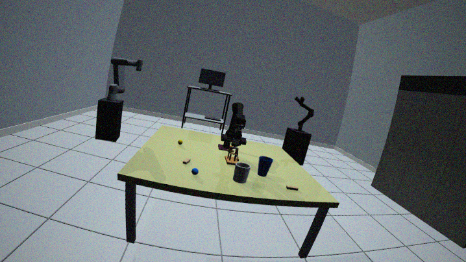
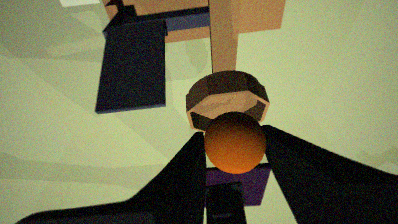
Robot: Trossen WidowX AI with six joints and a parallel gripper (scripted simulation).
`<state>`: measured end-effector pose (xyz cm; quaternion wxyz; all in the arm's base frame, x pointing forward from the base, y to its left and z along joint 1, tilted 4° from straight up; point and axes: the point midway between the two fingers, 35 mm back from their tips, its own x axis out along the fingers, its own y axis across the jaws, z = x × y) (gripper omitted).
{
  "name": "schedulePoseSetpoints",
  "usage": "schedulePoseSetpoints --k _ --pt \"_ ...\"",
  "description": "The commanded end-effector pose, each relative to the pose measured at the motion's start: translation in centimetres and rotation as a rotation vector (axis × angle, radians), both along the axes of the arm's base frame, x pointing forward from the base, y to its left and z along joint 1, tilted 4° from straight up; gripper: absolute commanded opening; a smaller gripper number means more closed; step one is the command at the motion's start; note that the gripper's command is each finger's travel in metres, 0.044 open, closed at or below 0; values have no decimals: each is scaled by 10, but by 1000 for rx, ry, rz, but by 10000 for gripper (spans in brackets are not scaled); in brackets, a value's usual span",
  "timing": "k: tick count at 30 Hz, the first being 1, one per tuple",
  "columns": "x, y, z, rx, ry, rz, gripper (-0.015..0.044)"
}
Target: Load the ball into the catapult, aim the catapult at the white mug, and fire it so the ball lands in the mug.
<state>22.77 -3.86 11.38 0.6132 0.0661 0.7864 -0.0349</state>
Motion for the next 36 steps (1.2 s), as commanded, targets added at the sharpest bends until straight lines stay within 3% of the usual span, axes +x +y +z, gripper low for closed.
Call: schedulePoseSetpoints --k 1,5,11,16,18,36 --pt "0 0 1 0 0 0 184" --pt "0 0 7 -4 -20 0 289" --pt "-6 -1 68 -40 -207 -4 440" --pt "-21 0 111 -68 -344 -8 440" --pt "-4 -1 95 -55 -304 -7 440" --pt "208 -40 195 -145 -906 74 440"
